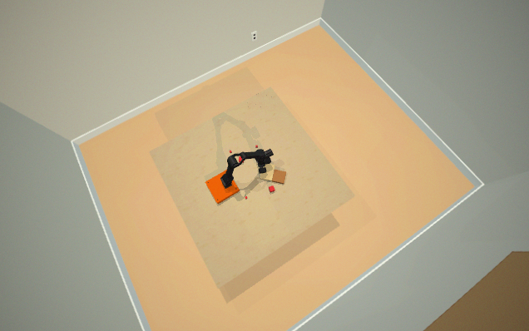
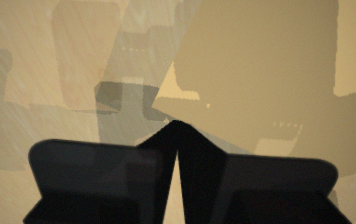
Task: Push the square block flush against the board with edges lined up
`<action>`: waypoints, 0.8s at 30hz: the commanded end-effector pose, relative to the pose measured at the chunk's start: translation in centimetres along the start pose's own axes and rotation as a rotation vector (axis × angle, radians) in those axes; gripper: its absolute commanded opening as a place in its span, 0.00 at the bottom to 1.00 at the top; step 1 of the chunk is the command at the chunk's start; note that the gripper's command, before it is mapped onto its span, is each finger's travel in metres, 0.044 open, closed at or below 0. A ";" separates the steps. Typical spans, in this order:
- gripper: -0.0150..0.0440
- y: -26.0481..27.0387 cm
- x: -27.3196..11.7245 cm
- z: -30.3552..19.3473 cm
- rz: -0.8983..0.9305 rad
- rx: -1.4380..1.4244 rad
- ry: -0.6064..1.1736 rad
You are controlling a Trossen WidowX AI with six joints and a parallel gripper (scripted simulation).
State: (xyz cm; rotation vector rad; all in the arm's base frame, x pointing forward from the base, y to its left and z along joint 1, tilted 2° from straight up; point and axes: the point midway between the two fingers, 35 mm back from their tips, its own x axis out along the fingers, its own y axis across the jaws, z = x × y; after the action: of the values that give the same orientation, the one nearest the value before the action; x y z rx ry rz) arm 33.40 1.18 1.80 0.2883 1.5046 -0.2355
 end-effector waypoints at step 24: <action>0.25 -0.3 0.2 -0.1 -0.006 -0.001 0.000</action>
State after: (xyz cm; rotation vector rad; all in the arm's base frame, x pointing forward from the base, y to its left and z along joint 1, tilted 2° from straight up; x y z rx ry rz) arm 33.71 0.73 1.54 0.2831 1.5097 -0.2342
